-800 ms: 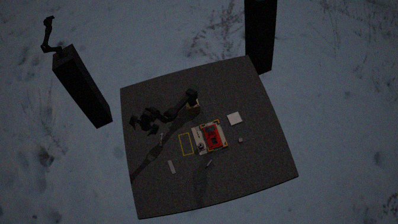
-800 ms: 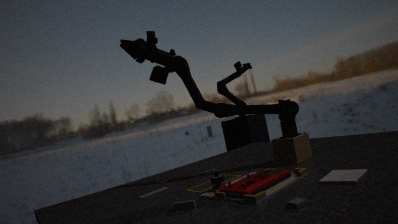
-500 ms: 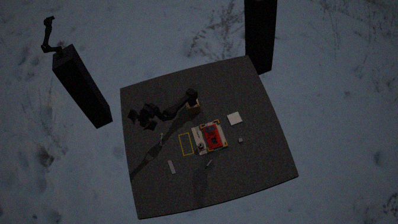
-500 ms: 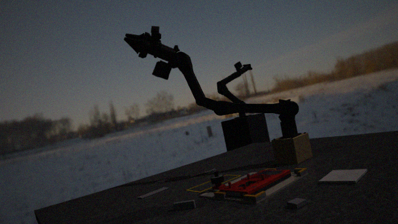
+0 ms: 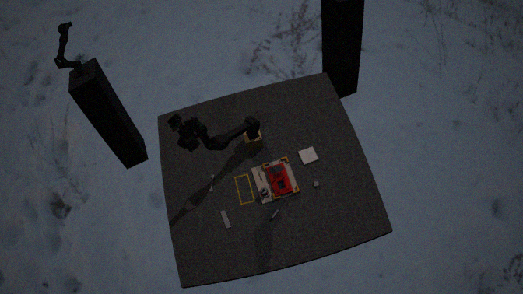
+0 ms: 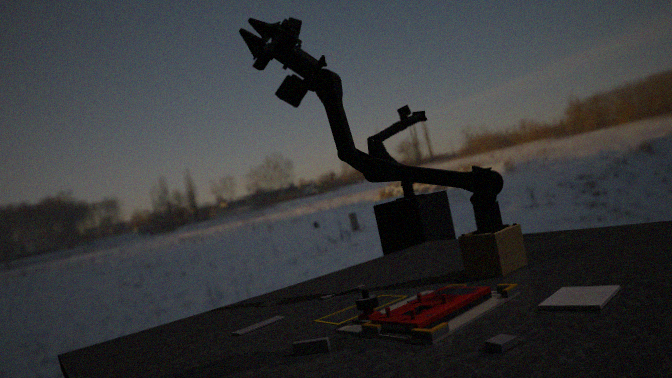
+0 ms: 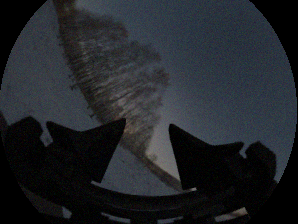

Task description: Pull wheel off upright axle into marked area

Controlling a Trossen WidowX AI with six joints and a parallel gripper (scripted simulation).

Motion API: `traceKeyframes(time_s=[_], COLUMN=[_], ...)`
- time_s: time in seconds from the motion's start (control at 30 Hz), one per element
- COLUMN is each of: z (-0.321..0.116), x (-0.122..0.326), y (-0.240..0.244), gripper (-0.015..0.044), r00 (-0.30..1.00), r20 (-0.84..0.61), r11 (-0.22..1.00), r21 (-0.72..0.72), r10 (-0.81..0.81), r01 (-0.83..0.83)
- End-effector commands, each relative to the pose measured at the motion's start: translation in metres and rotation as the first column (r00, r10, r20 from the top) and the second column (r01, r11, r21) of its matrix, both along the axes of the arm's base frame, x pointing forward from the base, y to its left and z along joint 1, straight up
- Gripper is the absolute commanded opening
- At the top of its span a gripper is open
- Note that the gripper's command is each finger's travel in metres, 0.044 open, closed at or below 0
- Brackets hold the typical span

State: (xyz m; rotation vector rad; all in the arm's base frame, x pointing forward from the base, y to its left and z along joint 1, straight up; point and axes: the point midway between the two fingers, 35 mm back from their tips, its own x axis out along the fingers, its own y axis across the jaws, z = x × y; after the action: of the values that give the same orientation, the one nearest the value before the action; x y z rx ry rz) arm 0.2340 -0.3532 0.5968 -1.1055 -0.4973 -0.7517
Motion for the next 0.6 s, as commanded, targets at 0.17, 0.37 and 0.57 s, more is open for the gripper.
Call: traceKeyframes(time_s=[0.17,0.37,0.57], z=[0.054,0.081,0.103], x=[-0.072,-0.114,-0.149], y=[0.047,0.086,0.133], gripper=[0.0300,0.0300,0.0300], r00=[0.976,0.932,0.872], r20=[0.106,0.198,0.293], r11=[0.950,0.869,0.753], r21=[-0.234,-0.342,-0.443], r10=[-0.189,-0.304,-0.392], r01=[0.209,0.357,0.487])
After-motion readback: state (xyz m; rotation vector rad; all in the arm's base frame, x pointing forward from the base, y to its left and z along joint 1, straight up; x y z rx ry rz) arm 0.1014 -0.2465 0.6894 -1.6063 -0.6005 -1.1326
